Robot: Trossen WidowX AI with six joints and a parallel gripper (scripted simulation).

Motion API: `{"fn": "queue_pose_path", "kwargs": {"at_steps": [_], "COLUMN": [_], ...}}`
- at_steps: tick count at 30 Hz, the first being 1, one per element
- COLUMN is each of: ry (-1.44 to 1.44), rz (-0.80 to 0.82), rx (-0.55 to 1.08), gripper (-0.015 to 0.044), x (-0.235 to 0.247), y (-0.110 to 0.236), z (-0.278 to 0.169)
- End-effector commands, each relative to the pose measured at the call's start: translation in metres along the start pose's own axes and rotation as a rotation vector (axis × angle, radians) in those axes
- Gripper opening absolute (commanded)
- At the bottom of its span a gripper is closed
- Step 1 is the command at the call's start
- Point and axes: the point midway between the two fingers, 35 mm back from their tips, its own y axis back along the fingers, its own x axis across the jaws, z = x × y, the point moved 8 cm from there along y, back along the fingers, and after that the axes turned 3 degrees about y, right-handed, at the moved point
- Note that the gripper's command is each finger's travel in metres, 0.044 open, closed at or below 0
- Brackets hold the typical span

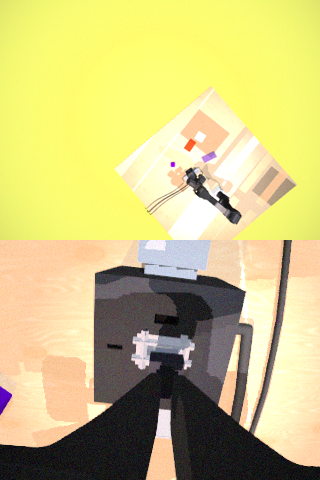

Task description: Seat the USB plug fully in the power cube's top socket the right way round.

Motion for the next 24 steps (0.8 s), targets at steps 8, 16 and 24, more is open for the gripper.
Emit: {"fn": "queue_pose_path", "kwargs": {"at_steps": [8,16,24], "ry": [-0.001,-0.001,-0.001], "rz": [0.005,0.005,0.005], "rx": [0.001,0.002,0.002], "gripper": [0.0,0.0,0.0], "x": [0.001,0.001,0.001], "y": [0.009,0.014,0.02], "z": [0.0,0.0,0.0]}}
